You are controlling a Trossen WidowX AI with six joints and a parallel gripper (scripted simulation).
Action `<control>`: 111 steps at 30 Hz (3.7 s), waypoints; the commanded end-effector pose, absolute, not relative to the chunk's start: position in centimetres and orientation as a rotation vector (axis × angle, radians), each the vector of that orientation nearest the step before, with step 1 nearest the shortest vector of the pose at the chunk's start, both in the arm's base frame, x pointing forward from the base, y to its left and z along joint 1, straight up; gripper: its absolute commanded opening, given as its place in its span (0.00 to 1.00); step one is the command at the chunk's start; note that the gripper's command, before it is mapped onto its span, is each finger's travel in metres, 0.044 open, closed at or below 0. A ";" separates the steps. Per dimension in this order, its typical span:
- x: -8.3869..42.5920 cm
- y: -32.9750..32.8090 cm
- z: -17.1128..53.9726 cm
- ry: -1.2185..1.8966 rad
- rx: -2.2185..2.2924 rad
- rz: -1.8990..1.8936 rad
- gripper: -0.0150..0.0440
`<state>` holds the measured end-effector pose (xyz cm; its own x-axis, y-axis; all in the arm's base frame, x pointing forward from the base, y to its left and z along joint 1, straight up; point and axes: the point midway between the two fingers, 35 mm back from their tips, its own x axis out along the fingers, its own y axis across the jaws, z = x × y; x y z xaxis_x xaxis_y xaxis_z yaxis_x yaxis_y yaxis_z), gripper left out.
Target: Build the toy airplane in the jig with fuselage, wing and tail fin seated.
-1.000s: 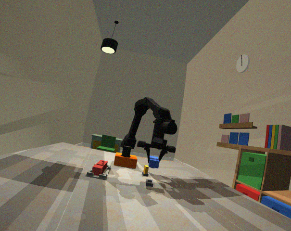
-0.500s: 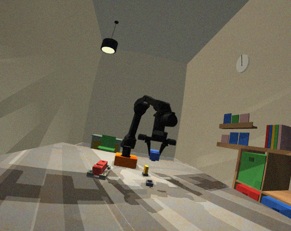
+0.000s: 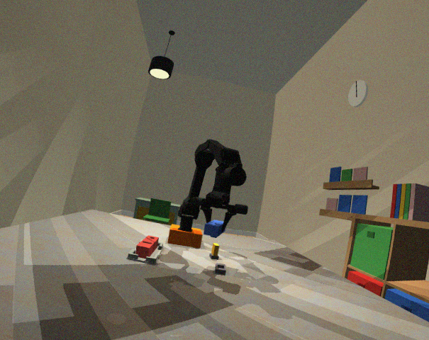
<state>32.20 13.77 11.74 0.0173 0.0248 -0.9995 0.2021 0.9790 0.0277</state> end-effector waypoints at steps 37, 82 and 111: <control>33.2 0.9 9.7 1.432 0.720 -0.680 0.25; 30.1 -9.3 7.8 1.221 1.160 -1.133 0.59; 30.3 -9.4 5.6 1.221 1.160 -1.133 0.59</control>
